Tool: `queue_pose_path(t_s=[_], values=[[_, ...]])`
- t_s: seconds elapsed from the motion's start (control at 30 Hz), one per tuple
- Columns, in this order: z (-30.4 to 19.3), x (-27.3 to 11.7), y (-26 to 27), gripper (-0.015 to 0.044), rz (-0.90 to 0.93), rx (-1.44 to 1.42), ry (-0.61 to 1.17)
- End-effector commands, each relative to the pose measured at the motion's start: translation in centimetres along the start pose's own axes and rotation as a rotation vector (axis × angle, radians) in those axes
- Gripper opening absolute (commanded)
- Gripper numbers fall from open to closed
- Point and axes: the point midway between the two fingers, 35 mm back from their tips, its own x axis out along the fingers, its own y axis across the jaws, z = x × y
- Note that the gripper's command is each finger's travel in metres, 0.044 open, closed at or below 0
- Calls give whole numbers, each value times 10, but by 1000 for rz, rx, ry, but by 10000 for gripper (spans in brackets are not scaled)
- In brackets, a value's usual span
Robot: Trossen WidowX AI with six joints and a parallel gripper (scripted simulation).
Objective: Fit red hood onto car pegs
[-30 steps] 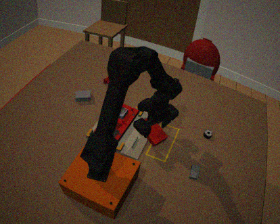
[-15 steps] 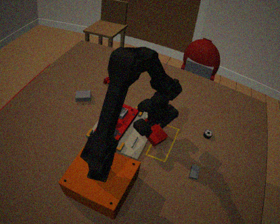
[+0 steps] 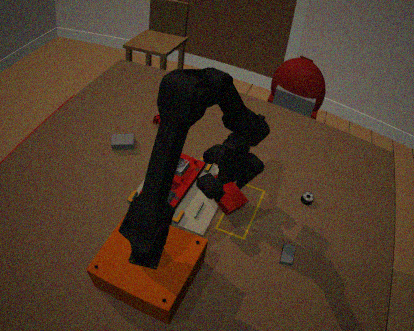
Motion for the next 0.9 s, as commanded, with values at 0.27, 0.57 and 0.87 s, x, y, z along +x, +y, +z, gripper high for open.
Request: queue_pose_path(t_s=[0.27,0.57,0.87], values=[[1,-41,-3,0,-13,-3,-3],[1,-71,-3,0,-13,-3,-3],[2,-76,-2,0,-5,16,-1]])
